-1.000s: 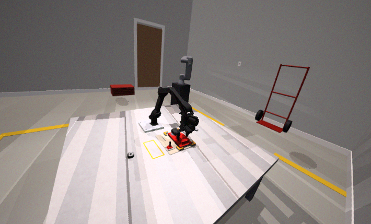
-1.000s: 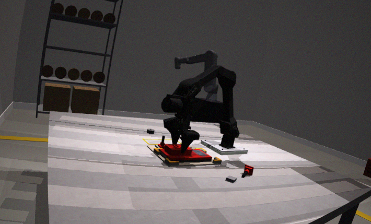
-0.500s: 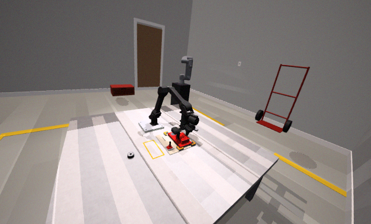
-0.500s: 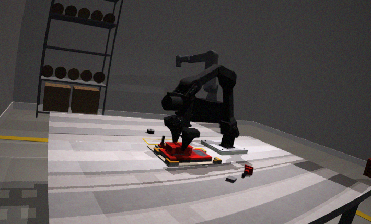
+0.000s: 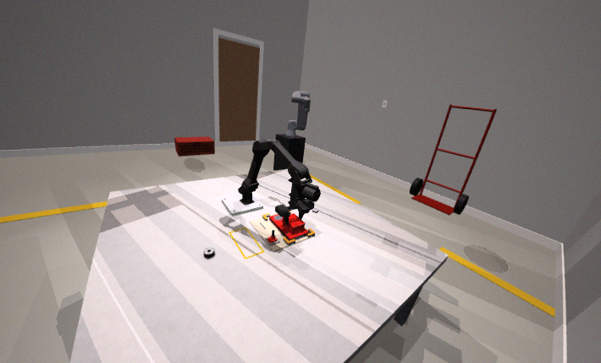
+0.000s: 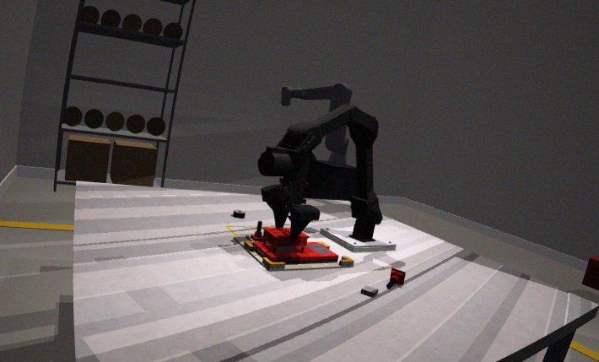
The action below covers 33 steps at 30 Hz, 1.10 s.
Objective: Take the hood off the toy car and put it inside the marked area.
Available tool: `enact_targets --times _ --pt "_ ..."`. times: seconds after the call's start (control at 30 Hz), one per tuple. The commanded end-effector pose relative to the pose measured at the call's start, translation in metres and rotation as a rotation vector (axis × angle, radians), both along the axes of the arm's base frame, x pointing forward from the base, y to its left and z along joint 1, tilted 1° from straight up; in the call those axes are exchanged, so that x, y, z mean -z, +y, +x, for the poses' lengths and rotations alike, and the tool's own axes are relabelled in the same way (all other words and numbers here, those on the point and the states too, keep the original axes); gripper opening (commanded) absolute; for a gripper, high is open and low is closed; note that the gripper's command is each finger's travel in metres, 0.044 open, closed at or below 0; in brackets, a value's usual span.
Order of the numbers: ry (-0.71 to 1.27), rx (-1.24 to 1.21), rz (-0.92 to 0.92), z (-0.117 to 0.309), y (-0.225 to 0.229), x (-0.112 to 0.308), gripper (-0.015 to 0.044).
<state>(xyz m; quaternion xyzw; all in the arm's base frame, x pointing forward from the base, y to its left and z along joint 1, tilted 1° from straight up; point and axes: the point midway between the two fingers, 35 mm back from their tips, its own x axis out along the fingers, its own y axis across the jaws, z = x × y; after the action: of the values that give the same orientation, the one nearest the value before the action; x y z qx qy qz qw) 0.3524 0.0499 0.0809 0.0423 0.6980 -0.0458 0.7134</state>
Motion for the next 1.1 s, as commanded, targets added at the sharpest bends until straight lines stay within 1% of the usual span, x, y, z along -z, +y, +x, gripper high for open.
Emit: enact_targets --times 0.0,0.2,0.57,0.67,0.7,1.07 --pt "-0.015 0.000 0.002 0.002 0.000 -0.008 0.0000" --pt "-0.015 0.000 0.002 0.002 0.000 -0.013 0.0000" --pt "-0.015 0.000 0.002 0.000 0.001 -0.051 0.0000" --pt "-0.015 0.000 0.002 0.000 0.001 -0.052 0.0000" --pt "-0.001 -0.001 0.000 0.000 0.000 -0.042 0.0000" --pt "-0.008 0.000 0.000 -0.002 -0.053 -0.045 0.0000"
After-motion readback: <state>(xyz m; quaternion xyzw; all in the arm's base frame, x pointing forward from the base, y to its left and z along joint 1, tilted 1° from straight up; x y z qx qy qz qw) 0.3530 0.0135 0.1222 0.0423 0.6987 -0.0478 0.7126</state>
